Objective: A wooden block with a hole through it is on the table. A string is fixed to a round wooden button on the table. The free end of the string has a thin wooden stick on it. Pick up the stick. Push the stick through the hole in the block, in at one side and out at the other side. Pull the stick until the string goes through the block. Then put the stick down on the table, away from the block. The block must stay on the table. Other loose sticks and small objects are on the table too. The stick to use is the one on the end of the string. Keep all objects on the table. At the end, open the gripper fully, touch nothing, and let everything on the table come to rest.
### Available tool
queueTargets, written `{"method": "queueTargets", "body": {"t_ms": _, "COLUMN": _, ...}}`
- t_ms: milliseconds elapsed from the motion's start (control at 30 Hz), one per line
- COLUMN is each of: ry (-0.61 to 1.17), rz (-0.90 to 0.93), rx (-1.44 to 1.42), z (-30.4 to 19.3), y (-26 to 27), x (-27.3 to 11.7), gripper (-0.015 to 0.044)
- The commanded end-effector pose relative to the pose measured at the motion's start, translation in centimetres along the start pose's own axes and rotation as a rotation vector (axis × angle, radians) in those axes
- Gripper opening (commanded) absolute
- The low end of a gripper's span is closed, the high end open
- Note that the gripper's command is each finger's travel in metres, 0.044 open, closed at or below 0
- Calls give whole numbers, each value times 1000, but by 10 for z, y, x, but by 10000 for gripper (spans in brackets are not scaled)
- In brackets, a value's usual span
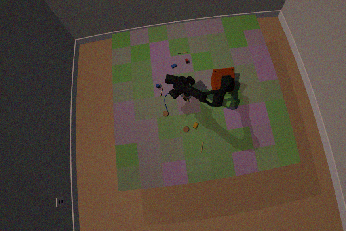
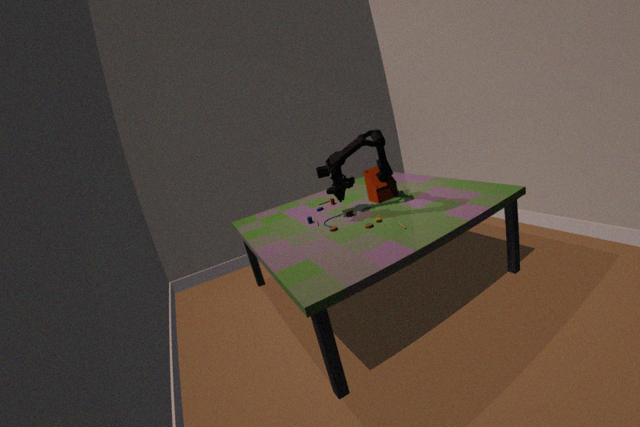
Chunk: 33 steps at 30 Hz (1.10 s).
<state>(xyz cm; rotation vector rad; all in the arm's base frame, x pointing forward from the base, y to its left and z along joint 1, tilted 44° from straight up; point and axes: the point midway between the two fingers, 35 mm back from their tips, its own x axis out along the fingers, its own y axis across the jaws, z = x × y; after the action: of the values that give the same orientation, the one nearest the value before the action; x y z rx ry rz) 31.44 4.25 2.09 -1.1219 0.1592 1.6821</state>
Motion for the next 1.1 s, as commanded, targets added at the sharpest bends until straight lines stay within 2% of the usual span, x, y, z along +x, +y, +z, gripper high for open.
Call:
{"method": "queueTargets", "body": {"t_ms": 0, "ry": 0, "rz": -1, "rx": 134, "z": 2, "y": 0, "x": 0, "gripper": 121}}
{"method": "queueTargets", "body": {"t_ms": 533, "ry": -10, "rz": 10, "rx": 1674, "z": 31, "y": -1, "x": 1, "gripper": 121}}
{"method": "queueTargets", "body": {"t_ms": 1067, "ry": -7, "rz": 27, "rx": 2592, "z": 49, "y": 0, "x": 1, "gripper": 121}}
